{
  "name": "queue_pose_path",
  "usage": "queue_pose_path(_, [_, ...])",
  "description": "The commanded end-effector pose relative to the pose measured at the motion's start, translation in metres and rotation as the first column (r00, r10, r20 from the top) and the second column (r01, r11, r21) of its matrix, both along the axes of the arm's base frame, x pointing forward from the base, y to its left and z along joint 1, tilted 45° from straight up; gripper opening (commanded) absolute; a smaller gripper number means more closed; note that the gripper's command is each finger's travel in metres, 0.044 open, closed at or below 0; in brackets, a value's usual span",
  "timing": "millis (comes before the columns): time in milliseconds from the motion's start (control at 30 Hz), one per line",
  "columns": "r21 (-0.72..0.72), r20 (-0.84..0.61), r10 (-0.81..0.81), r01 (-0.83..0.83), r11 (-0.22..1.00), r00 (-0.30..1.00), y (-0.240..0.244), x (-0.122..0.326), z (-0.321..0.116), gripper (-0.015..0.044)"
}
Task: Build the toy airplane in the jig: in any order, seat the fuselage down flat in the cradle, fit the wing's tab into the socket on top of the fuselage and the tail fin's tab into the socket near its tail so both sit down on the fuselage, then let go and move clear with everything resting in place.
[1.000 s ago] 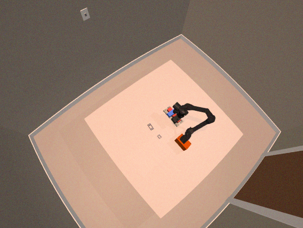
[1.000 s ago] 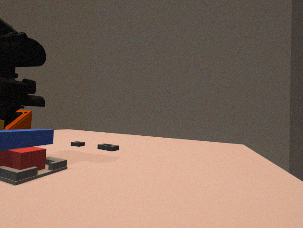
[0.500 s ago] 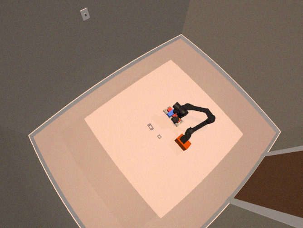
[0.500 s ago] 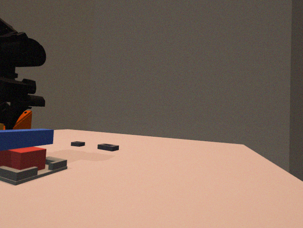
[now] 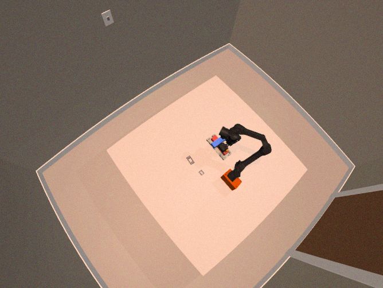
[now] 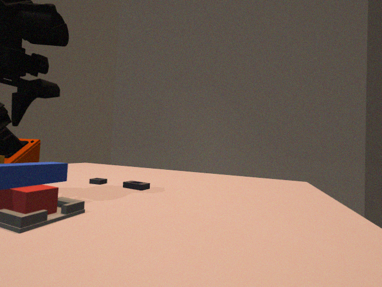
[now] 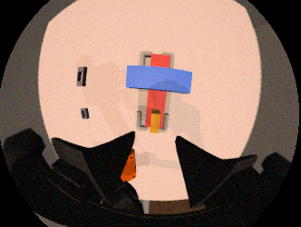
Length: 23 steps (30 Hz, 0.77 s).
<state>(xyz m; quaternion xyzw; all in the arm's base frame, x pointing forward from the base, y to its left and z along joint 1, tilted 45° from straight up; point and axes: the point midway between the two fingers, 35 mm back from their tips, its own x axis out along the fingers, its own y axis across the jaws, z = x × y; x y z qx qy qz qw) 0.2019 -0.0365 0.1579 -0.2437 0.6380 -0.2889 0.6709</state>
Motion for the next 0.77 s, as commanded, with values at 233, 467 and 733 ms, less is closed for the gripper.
queue_pose_path(233, [-0.005, -0.015, -0.01, 0.009, 1.0, 1.0, 0.005, -0.0012, 0.0059, 0.026])
queue_pose_path(467, [-0.005, -0.015, -0.01, 0.009, 1.0, 1.0, 0.005, -0.0012, 0.0059, 0.026])
queue_pose_path(733, [-0.005, -0.015, -0.01, 0.009, 1.0, 1.0, 0.0042, -0.0009, 0.0066, 0.026])
